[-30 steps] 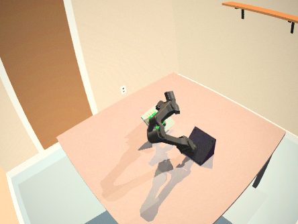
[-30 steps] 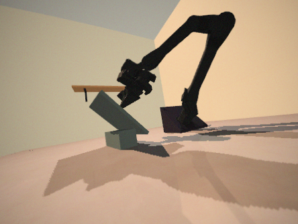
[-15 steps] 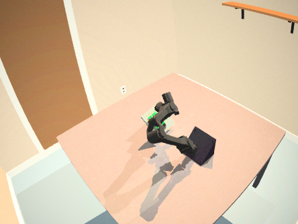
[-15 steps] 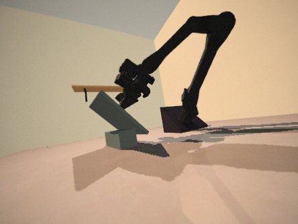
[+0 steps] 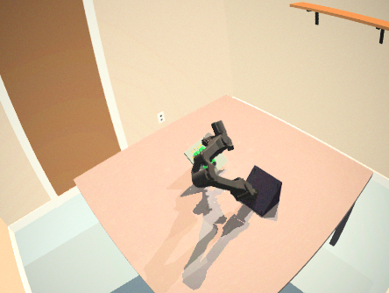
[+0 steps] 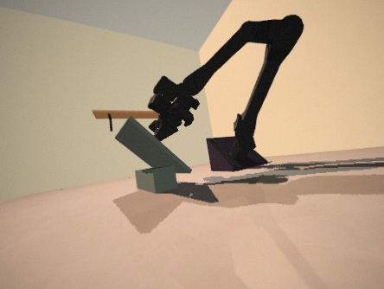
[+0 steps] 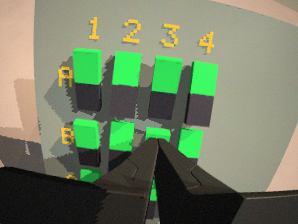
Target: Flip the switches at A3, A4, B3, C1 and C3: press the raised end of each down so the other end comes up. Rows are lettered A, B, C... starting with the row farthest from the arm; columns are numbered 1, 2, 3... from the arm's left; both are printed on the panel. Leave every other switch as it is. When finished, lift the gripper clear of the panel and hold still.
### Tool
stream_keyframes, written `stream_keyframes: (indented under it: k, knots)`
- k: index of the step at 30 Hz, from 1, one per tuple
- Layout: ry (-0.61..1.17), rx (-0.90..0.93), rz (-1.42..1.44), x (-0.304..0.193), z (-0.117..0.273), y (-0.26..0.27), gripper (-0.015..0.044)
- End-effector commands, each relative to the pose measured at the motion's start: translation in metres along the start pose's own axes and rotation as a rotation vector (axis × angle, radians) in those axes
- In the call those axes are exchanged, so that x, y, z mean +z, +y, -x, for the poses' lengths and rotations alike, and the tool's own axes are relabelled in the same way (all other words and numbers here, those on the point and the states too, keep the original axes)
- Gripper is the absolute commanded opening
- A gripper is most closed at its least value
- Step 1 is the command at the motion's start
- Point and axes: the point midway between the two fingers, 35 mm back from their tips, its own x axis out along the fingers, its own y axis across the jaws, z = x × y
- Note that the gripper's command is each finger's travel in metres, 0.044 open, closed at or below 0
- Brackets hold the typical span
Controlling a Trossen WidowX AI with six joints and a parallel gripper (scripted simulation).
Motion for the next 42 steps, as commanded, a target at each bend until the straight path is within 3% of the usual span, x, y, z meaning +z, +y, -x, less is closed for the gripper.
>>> stream_keyframes:
  k: [1, 42]
  knots:
    - [0.001, -0.003, -0.003, -0.0004, -0.0002, -0.0006, 0.0000]
    - [0.001, -0.003, -0.003, -0.0002, -0.0057, -0.0005, 0.0000]
